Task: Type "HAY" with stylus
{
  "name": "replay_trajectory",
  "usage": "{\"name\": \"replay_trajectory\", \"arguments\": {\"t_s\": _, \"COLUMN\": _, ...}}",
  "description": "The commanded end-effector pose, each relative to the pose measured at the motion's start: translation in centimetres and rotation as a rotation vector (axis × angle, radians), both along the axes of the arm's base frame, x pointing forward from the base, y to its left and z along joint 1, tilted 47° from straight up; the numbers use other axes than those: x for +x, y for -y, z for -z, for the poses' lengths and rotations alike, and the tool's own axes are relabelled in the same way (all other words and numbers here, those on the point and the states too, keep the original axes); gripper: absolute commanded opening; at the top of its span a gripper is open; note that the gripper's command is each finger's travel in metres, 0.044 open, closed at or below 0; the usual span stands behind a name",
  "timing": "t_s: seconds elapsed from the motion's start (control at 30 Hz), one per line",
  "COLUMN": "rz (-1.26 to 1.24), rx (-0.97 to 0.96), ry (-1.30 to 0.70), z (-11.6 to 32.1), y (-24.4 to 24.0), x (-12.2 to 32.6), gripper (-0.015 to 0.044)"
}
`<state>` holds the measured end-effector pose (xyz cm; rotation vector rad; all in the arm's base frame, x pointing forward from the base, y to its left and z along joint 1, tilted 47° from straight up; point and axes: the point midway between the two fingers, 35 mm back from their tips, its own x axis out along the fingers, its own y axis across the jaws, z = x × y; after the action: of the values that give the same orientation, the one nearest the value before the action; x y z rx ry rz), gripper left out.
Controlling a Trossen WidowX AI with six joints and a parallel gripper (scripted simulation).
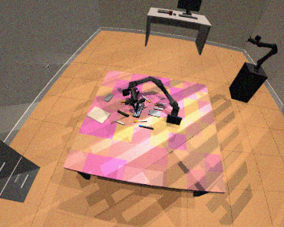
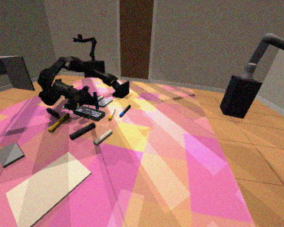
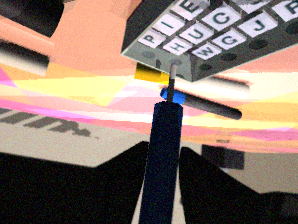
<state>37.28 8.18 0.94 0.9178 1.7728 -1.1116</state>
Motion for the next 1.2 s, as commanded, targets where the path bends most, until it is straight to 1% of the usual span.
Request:
{"name": "replay_trajectory", "arguments": {"t_s": 0.0, "rz": -0.004, "rx": -0.004, "ry": -0.002, "z": 0.20, "y": 0.29, "x": -0.09, "gripper": 0.0081}}
{"name": "replay_trajectory", "arguments": {"t_s": 1.17, "rz": -0.004, "rx": -0.004, "ry": -0.002, "z": 0.47, "y": 0.45, "x": -0.21, "gripper": 0.0081}}
